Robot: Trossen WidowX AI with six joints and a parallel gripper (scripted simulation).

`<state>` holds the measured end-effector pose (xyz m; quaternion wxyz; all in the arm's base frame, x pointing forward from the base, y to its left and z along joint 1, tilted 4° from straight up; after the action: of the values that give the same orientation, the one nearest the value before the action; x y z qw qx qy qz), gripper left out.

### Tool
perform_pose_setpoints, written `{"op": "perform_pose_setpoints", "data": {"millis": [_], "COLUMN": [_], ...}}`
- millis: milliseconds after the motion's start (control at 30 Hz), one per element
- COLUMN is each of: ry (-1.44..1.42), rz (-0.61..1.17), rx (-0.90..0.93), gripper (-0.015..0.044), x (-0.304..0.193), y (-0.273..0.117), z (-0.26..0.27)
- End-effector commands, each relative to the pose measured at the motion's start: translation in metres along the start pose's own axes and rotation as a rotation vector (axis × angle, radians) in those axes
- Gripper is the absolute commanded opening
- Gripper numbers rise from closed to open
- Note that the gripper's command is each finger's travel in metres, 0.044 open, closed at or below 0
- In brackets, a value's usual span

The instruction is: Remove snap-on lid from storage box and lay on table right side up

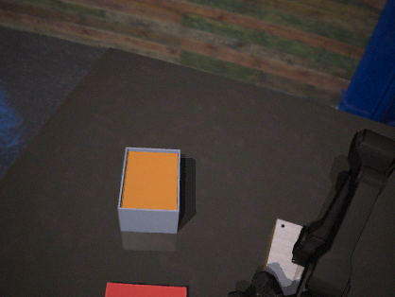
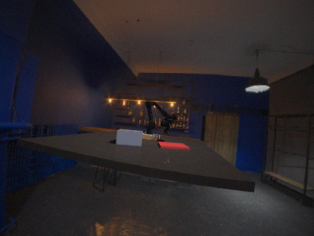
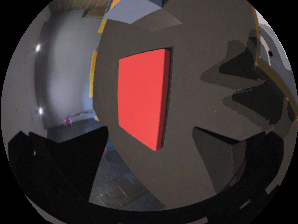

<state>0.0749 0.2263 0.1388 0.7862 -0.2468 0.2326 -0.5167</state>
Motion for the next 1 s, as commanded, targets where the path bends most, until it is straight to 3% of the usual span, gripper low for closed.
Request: {"op": "perform_pose_setpoints", "data": {"millis": [0, 400, 967], "ry": [0.011, 0.011, 0.011], "rz": [0.005, 0.005, 0.005], "rx": [0.008, 0.007, 0.007], "gripper": [0.0440, 0.0440, 0.0440], "x": [-0.001, -0.001, 0.000], "y": [-0.008, -0.028, -0.022], "z": [0.006, 0.017, 0.012]}}
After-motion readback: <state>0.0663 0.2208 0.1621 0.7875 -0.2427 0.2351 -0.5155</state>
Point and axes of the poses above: the point midway between the two fingers, 35 mm back from their tips, its own y axis out along the fingers, its own z axis across the jaws, x = y × z, the point moved 6 cm from there along -y, back along the fingers, and after that the axes turned 3 degrees about y, right-handed, at the moved point
